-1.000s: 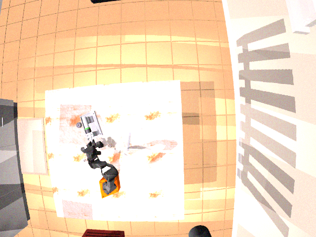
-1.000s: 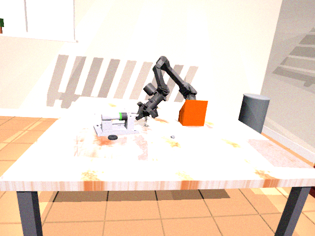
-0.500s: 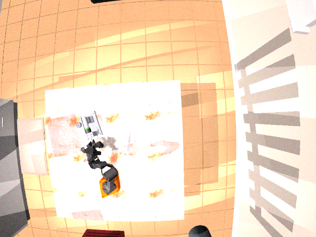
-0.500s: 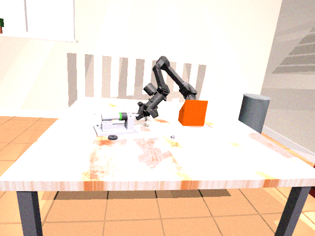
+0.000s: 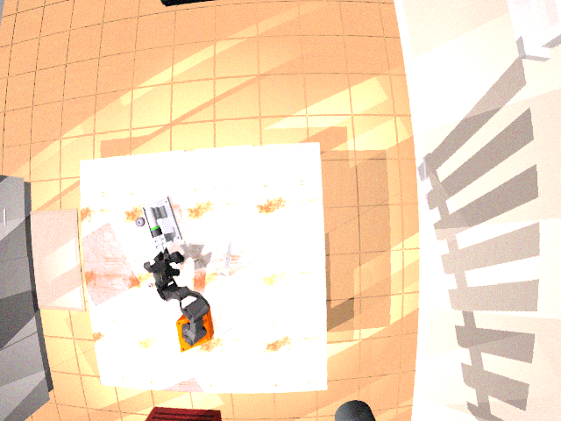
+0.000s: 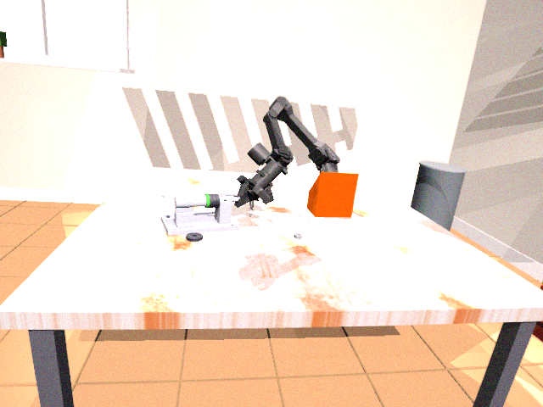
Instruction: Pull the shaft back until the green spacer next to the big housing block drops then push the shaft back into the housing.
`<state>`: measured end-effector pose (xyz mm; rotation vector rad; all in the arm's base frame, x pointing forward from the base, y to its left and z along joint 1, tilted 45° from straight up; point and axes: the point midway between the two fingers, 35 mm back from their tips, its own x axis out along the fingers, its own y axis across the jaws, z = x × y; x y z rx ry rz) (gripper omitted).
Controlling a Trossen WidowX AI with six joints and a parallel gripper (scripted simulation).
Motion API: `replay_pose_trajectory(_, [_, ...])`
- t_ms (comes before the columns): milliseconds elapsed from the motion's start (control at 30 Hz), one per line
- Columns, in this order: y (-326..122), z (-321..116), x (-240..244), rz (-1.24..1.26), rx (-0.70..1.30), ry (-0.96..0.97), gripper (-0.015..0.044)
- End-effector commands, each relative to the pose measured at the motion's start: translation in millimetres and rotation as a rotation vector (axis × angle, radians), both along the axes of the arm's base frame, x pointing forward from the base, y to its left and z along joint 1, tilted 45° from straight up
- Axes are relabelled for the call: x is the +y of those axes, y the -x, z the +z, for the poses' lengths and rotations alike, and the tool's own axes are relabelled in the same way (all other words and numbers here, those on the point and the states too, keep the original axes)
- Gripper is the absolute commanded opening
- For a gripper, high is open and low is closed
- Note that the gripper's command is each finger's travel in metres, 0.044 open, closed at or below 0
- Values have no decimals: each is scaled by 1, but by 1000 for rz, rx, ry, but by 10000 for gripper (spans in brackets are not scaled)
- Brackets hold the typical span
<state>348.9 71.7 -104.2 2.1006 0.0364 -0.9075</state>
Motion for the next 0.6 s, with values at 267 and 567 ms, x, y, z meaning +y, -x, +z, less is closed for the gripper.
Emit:
replay_pose_trajectory(267, [2,0,-1,-3,-1,0,0])
replay_pose_trajectory(567, [2,1,-1,-3,-1,0,0])
